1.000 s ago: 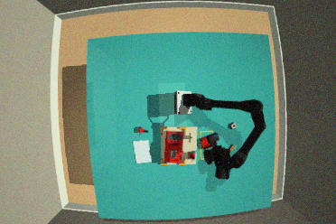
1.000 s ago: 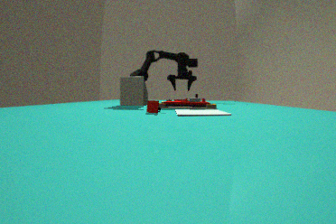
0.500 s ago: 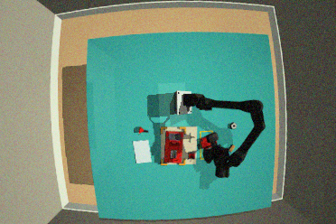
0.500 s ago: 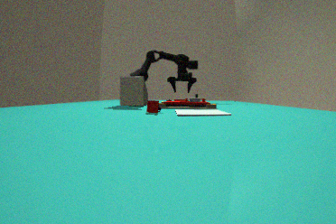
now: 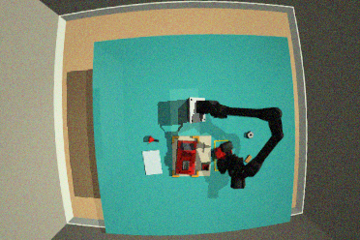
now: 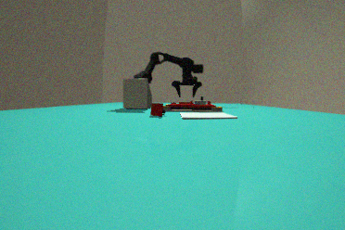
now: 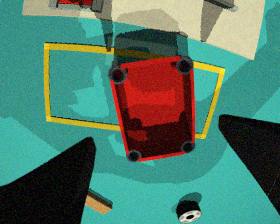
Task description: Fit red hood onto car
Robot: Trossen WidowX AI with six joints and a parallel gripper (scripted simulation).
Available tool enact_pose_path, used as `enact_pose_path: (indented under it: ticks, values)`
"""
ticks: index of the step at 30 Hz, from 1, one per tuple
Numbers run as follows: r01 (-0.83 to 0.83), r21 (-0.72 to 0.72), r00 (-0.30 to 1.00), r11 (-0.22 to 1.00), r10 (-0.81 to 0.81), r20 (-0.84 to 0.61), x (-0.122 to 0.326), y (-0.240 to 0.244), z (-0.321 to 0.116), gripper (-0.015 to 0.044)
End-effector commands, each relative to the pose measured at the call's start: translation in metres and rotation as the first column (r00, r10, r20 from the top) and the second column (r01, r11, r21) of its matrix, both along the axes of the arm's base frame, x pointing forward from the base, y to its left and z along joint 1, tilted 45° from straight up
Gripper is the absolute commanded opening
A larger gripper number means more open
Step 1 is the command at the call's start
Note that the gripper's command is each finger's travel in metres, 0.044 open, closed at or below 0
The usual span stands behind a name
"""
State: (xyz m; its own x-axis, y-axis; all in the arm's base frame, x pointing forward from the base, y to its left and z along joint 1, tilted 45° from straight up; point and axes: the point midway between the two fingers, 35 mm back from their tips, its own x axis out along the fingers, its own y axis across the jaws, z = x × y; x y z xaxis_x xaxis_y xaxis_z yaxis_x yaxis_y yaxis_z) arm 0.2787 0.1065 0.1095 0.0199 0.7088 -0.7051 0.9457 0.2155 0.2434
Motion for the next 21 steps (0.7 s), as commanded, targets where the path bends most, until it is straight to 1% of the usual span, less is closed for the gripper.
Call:
enact_pose_path:
  ticks: [1, 21]
  values:
    - [0.001, 0.004, 1.0, 1.0, -0.001, -0.008, -0.002, 0.003, -0.004, 0.044]
    - [0.001, 0.007, 1.0, 1.0, -0.001, -0.008, -0.004, 0.015, -0.016, 0.044]
